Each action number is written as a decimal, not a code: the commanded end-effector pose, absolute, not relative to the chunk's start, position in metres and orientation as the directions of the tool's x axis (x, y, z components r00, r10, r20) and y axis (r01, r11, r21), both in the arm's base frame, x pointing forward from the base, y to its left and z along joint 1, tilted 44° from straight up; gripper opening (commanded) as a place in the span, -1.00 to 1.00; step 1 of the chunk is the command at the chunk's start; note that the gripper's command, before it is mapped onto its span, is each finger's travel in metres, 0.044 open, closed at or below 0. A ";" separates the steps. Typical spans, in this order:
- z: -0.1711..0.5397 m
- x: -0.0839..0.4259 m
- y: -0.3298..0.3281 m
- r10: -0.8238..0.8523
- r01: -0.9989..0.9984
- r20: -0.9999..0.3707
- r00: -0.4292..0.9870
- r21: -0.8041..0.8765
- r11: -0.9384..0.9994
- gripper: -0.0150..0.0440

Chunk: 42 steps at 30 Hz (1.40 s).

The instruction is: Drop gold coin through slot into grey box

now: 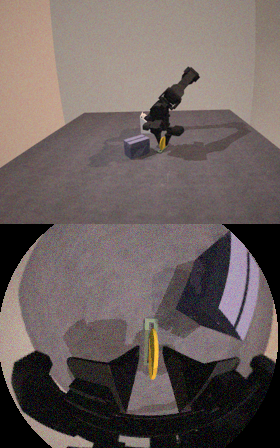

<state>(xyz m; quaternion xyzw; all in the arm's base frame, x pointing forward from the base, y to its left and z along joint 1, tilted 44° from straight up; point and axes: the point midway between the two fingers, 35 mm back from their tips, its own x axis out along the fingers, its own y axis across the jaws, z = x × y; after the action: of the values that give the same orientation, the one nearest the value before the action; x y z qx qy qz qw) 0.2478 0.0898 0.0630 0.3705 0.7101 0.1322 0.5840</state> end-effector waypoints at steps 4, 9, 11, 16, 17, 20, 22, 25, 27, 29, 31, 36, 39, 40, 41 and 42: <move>0.055 0.245 0.098 0.686 0.376 -0.726 -0.046 0.623 0.686 0.05; 0.053 0.244 0.101 0.686 0.376 -0.726 -0.046 0.624 0.685 -0.04; 0.053 0.244 0.101 0.686 0.376 -0.726 -0.046 0.624 0.685 -0.21; 0.053 0.244 0.101 0.686 0.376 -0.726 -0.046 0.624 0.685 -0.49; 0.053 0.244 0.101 0.686 0.376 -0.726 -0.046 0.624 0.685 -0.49; 0.053 0.244 0.101 0.686 0.376 -0.726 -0.046 0.624 0.685 -0.49; 0.053 0.244 0.101 0.686 0.376 -0.726 -0.046 0.624 0.685 -0.49; 0.055 0.245 0.098 0.686 0.376 -0.727 -0.046 0.623 0.686 -0.49; 0.058 0.246 0.095 0.684 0.376 -0.728 -0.045 0.622 0.686 -0.49; 0.062 0.247 0.091 0.683 0.377 -0.729 -0.045 0.621 0.687 -0.49; 0.065 0.248 0.088 0.682 0.377 -0.730 -0.045 0.620 0.688 -0.49; 0.073 0.250 0.079 0.681 0.377 -0.731 -0.045 0.619 0.689 -0.49; 0.079 0.251 0.073 0.680 0.377 -0.732 -0.045 0.618 0.690 -0.49; 0.080 0.251 0.072 0.680 0.377 -0.732 -0.045 0.618 0.690 -0.49; 0.082 0.251 0.070 0.680 0.377 -0.732 -0.045 0.618 0.690 -0.49; 0.084 0.251 0.068 0.679 0.377 -0.732 -0.045 0.617 0.690 -0.49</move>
<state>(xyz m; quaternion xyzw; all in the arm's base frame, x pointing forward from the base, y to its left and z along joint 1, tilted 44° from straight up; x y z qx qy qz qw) 0.2505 0.0735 0.0789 0.3744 0.7111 0.1299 0.5807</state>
